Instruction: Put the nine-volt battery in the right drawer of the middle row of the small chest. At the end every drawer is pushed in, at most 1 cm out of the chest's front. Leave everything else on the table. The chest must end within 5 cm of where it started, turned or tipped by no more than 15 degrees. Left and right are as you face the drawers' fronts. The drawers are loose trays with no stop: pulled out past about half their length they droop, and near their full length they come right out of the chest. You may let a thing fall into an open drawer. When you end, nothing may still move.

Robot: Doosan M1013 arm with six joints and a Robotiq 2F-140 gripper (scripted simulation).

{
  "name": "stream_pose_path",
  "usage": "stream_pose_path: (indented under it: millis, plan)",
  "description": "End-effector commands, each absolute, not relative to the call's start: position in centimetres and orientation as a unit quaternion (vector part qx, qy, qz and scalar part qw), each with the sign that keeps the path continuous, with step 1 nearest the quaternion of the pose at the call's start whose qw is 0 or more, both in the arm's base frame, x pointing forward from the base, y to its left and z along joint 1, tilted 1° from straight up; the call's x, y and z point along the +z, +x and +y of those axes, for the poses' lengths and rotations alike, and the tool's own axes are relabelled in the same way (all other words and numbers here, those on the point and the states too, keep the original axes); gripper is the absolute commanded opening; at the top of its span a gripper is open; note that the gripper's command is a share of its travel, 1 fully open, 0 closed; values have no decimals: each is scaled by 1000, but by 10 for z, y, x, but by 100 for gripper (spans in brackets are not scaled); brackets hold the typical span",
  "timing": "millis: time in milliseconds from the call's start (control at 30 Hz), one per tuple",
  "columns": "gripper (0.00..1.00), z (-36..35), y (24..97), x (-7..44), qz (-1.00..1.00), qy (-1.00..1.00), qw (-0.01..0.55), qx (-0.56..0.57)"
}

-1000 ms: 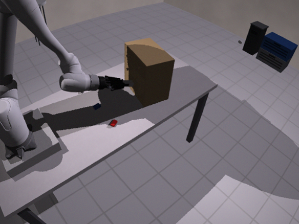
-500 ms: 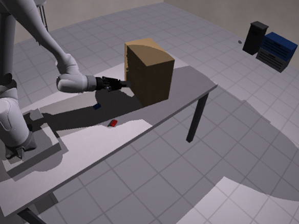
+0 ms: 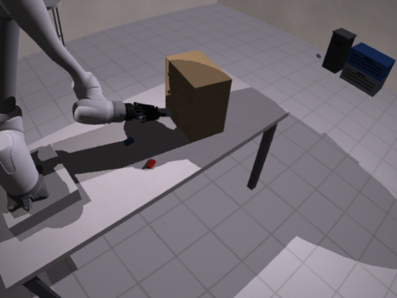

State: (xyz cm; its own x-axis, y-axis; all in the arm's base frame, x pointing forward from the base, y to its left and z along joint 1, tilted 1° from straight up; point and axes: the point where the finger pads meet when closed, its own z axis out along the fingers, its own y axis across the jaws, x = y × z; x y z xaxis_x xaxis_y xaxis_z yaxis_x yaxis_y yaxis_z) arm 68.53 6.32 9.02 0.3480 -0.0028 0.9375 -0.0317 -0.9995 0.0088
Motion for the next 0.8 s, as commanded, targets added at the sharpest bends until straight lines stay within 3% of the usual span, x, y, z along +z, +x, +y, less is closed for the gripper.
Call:
stream_pose_path:
  millis: [0,767]
  plan:
    - [8,63,684,90,-11,821,13,571]
    - [10,63,683,90,-11,821,13,571]
